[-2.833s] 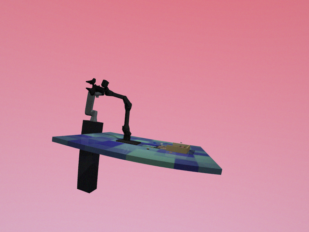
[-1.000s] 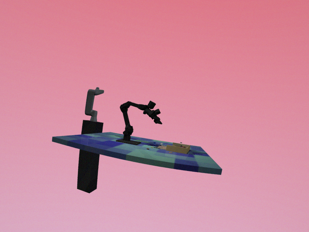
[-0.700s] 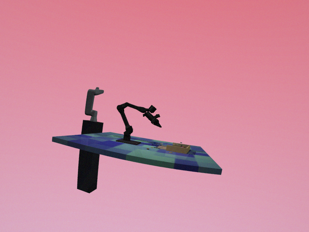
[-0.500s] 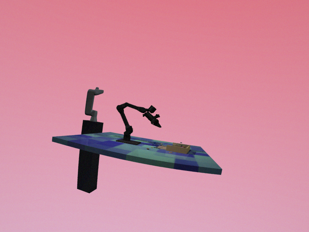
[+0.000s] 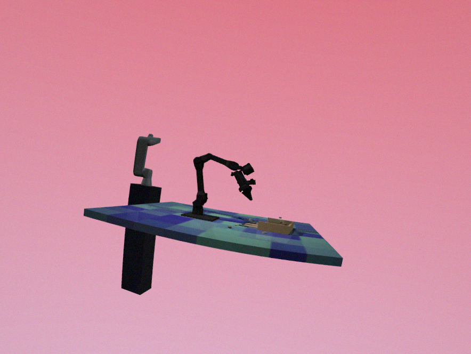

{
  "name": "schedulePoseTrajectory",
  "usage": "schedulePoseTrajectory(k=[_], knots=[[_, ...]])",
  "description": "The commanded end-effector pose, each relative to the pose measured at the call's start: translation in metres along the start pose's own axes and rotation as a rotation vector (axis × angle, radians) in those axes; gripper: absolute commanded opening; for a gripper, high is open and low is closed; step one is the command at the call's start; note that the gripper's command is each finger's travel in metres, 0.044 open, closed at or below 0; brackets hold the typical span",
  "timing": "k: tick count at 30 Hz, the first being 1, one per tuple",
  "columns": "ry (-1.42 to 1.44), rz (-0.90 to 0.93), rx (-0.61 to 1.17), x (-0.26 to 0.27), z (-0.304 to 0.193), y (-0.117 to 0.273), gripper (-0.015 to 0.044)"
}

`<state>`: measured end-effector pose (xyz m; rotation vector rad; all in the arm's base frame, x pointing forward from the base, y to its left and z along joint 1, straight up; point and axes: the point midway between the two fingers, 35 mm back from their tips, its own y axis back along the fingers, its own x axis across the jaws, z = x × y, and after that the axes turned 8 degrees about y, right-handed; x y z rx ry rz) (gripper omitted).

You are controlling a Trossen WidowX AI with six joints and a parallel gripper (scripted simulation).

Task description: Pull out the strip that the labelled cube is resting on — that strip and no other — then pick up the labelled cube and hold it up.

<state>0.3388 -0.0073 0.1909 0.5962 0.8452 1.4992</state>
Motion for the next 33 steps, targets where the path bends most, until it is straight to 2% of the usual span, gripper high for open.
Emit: schedulePoseTrajectory(k=[1,4,11,33], knots=[[-0.013,0.015,0.168,-0.013,-0.003,-0.024,0.0085],[-0.029,0.031,0.310,-0.024,-0.009,-0.043,0.0006],[-0.070,0.080,0.594,-0.047,-0.024,-0.084,0.0000],[-0.073,0.083,0.611,-0.046,-0.039,-0.110,0.0000]])
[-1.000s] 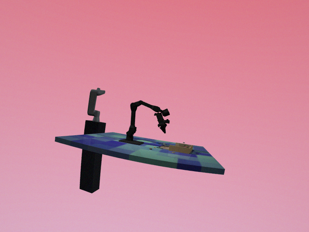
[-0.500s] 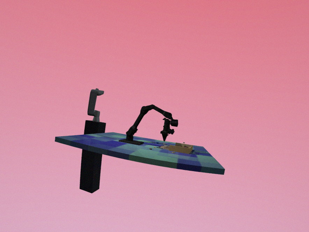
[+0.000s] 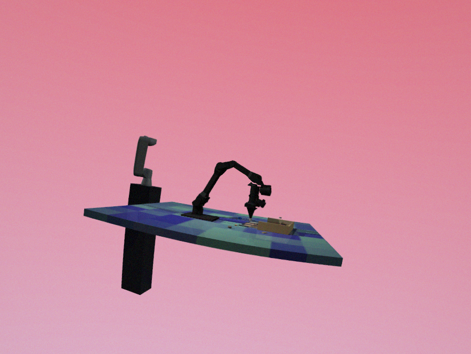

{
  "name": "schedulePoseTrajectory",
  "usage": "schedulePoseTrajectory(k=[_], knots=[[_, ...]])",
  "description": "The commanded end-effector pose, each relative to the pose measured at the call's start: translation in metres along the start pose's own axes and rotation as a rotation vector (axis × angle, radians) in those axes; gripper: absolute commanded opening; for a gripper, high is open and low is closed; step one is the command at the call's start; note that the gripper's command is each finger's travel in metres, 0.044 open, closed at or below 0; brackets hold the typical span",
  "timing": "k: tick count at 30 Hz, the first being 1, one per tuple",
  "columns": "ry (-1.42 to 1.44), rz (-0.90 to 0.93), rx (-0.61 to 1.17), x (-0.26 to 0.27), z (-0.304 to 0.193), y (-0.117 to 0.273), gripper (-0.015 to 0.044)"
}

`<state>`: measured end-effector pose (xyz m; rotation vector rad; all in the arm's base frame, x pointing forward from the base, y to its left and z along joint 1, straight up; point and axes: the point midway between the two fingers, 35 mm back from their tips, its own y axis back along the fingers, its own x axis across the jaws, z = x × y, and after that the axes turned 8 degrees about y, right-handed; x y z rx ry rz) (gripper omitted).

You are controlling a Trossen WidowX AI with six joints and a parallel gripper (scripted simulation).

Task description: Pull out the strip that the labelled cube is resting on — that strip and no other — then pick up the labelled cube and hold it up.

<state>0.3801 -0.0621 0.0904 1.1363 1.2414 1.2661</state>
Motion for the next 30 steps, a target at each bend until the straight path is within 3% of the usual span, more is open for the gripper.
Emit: schedulePoseTrajectory(k=[1,30], knots=[[0.004,0.005,0.000,0.001,0.000,-0.007,0.0000],[0.004,0.005,0.000,0.002,-0.005,-0.048,0.0000]])
